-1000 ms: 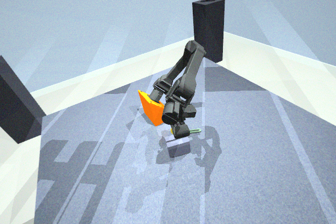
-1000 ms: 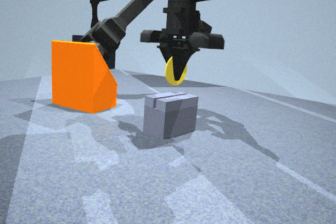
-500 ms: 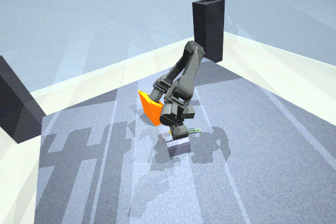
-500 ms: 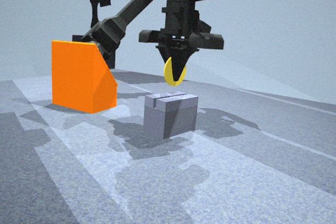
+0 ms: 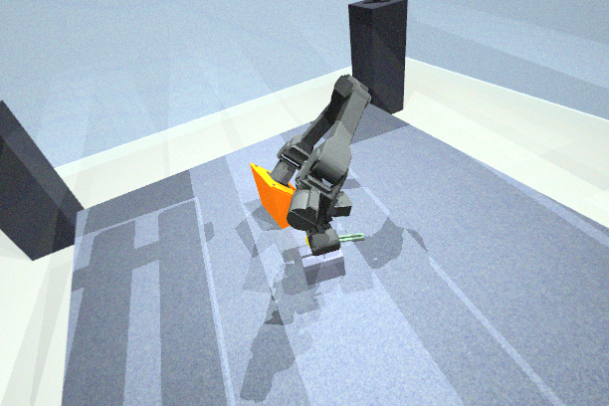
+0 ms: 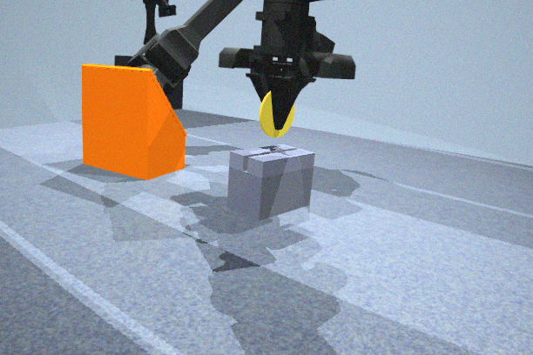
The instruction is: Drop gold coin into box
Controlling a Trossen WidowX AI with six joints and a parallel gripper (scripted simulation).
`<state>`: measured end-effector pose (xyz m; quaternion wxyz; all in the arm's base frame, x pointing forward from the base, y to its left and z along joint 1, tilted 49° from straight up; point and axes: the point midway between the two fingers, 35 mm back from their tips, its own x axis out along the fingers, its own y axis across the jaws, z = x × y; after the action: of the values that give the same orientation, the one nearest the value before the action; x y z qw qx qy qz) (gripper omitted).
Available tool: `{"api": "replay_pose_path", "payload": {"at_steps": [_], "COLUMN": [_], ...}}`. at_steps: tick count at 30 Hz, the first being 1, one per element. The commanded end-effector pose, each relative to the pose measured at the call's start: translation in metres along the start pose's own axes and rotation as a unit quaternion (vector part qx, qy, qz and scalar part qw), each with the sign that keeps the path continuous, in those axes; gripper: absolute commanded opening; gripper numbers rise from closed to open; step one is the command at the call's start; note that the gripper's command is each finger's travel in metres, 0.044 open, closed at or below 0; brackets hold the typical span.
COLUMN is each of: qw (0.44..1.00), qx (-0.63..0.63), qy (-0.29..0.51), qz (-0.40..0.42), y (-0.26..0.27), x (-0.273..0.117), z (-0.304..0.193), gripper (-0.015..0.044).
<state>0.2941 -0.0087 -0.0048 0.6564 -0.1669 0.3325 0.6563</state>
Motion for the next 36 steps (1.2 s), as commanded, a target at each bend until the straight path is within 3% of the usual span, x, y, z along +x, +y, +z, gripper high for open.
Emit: {"api": "replay_pose_path", "payload": {"at_steps": [1, 36], "qw": [1.000, 1.000], "qx": [-0.004, 0.004], "qy": [0.001, 0.000], "qz": [0.000, 0.000], "y": [-0.002, 0.001], "x": [0.000, 0.011], "z": [-0.003, -0.001], "gripper": [0.0000, 0.0000]}}
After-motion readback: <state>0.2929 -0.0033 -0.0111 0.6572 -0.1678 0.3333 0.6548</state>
